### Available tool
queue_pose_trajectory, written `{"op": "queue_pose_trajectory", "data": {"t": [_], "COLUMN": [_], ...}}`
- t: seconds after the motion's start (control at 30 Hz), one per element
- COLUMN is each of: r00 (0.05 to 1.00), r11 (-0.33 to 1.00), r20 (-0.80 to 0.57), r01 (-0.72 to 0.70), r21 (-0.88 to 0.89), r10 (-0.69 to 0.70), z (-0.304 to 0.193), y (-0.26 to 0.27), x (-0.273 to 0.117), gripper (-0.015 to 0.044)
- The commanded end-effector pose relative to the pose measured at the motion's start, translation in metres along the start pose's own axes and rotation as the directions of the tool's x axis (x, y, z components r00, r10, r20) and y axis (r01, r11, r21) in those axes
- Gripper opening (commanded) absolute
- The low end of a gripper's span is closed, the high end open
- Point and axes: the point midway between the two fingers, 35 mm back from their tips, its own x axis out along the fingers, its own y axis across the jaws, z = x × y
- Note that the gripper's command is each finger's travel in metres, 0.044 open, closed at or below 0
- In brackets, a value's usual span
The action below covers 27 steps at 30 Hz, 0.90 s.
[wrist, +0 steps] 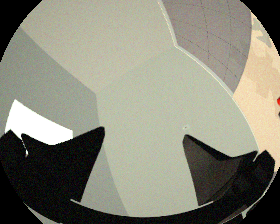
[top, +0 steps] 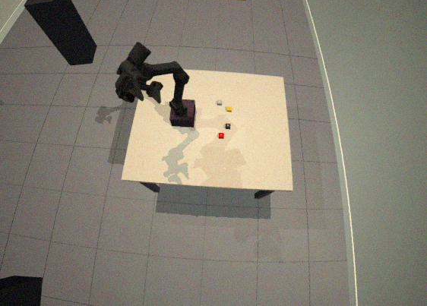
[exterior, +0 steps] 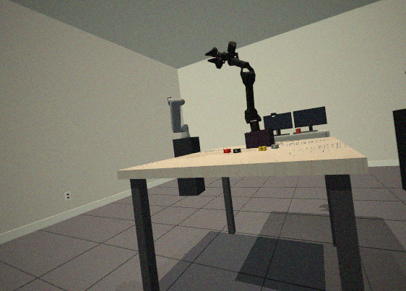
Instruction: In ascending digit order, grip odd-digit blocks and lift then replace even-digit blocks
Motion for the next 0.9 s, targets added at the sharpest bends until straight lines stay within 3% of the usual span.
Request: {"op": "queue_pose_trajectory", "data": {"t": [0.0,0.07,0.17,0.27,0.37,0.6,0.87], "r00": [1.000,0.997,0.991,0.987,0.988,0.994,0.978], "r11": [1.000,0.988,0.866,0.617,0.359,-0.185,-0.673], "r20": [-0.002,-0.024,-0.093,-0.126,-0.132,-0.108,-0.053], "r01": [-0.011,-0.072,-0.036,0.041,0.095,0.105,-0.100], "r21": [0.011,0.134,0.499,0.786,0.928,0.977,0.733], "r10": [0.012,0.076,0.094,0.096,0.079,-0.007,-0.203], "z": [0.000,0.004,0.026,0.048,0.063,0.086,0.096], "y": [0.001,0.007,0.005,-0.006,-0.022,-0.074,-0.168], "x": [0.000,0.006,0.034,0.069,0.099,0.161,0.223], "gripper": [0.0400,0.0400,0.0400,0.0400,0.0400,0.0400,0.0400]}}
